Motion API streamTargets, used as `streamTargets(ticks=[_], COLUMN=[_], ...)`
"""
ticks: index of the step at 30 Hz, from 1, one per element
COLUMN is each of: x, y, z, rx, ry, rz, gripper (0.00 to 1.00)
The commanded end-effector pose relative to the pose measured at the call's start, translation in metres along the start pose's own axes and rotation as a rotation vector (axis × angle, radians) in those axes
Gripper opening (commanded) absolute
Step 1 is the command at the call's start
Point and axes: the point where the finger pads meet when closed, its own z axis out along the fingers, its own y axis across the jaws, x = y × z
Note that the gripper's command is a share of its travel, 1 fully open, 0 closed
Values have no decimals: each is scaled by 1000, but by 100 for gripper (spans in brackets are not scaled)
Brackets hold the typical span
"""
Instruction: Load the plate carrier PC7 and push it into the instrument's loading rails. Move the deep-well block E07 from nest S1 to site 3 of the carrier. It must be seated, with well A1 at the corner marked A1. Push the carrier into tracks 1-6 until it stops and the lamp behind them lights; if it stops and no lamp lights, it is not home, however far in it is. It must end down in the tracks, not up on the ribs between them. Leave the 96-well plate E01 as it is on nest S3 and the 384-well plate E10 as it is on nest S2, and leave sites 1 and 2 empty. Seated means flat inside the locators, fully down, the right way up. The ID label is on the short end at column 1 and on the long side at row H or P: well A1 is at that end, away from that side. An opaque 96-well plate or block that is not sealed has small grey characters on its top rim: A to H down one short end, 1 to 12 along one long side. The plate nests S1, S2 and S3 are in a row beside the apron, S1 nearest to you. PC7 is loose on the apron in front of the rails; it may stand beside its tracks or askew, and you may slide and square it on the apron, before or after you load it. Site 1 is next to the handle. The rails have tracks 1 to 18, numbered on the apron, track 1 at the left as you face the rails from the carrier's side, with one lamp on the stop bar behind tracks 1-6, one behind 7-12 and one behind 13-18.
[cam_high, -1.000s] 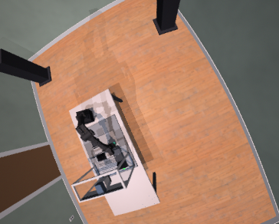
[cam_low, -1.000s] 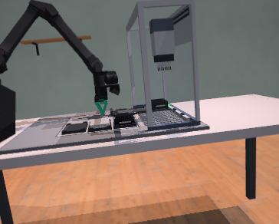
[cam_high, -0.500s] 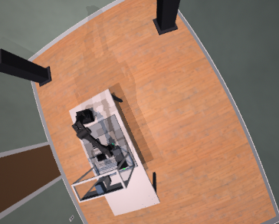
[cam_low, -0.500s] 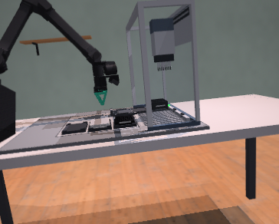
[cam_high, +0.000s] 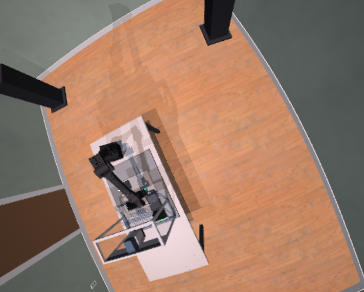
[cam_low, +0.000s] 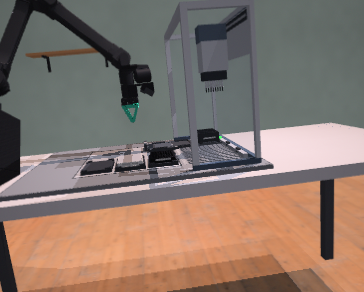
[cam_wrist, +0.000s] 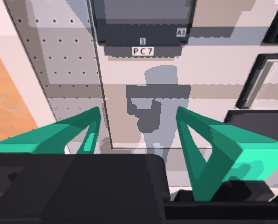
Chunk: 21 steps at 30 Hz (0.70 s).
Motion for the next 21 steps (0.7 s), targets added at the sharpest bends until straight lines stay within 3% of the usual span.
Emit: streamTargets(ticks=[1,4,5,9,13,15,16,17,18,21], x=[1,2,-20,-23,-24,-24,-21,-21,3,4], y=[-13,-8,1,2,3,3,-4,-5,-4,0], z=[-2,-1,-35,-64,-92,-92,-79,-83,-66,-64], rx=[7,7,-5,-4,-2,-2,0,2,5,4], ry=[28,31,-38,-41,-43,-43,-6,-6,48,51], rz=[8,-1,-50,-172,-173,-173,-159,-159,-159,-168], gripper=[80,80,100,100,100,100,100,100,100,100])
